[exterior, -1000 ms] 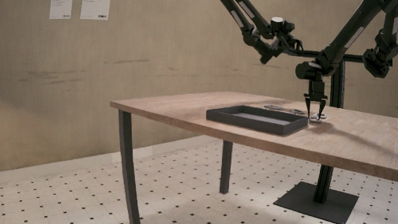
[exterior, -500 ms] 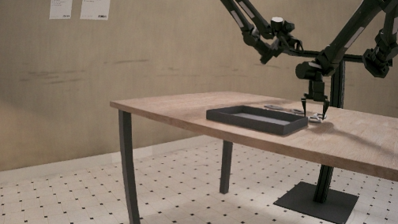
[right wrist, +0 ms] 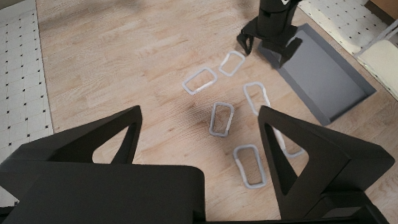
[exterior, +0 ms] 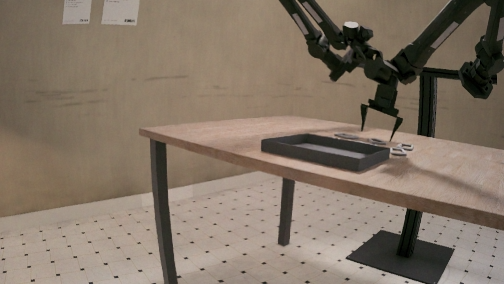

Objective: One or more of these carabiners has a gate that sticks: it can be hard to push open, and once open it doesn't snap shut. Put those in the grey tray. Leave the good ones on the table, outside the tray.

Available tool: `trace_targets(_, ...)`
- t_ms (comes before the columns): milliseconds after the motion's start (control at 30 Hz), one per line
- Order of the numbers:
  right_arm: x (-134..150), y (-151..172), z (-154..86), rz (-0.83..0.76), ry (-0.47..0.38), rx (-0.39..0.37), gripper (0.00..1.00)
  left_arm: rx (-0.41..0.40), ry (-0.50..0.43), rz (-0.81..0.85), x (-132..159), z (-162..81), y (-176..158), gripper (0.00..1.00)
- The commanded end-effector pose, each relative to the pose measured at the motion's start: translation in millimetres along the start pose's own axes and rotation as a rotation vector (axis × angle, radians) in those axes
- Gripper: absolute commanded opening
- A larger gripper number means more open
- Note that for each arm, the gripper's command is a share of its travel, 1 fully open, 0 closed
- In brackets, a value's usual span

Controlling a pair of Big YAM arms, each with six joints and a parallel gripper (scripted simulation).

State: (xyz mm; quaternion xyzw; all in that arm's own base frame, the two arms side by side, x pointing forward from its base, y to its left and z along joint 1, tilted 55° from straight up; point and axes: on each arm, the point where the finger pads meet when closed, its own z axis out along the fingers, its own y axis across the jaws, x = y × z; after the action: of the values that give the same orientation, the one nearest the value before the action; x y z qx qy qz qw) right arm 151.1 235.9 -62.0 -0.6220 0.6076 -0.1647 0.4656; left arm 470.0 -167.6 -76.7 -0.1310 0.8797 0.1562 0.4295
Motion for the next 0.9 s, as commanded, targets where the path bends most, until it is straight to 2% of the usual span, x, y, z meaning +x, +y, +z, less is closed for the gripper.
trace_targets(0, -3.7, -0.8, 0.9, 0.013, -0.01, 0.007, 1.0, 0.075, -0.018, 0.206, 14.6, 5.2, -2.7, 1.0)
trace_targets(133, -3.7, -0.8, 0.9, 0.013, -0.01, 0.007, 1.0, 0.162, -0.058, 0.361, 22.8, 1.2, -7.9, 1.0)
trace_targets(167, -3.7, -0.8, 0.9, 0.013, -0.01, 0.007, 1.0, 0.162, -0.063, 0.383, 21.7, 6.4, -0.7, 1.0)
trace_targets(333, -3.7, -0.8, 0.9, 0.013, -0.01, 0.007, 1.0, 0.22, -0.13, 0.556, 29.2, 2.3, 4.7, 1.0)
trace_targets(400, -3.7, -0.8, 0.9, 0.013, -0.01, 0.007, 1.0, 0.22, -0.13, 0.556, 29.2, 2.3, 4.7, 1.0)
trace_targets(600, -3.7, -0.8, 0.9, 0.013, -0.01, 0.007, 1.0, 0.27, -0.245, 0.783, 34.6, -7.9, 15.6, 1.0)
trace_targets(867, -3.7, -0.8, 0.9, 0.013, -0.01, 0.007, 1.0, 0.208, -0.346, 0.992, 38.1, -6.9, 57.0, 1.0)
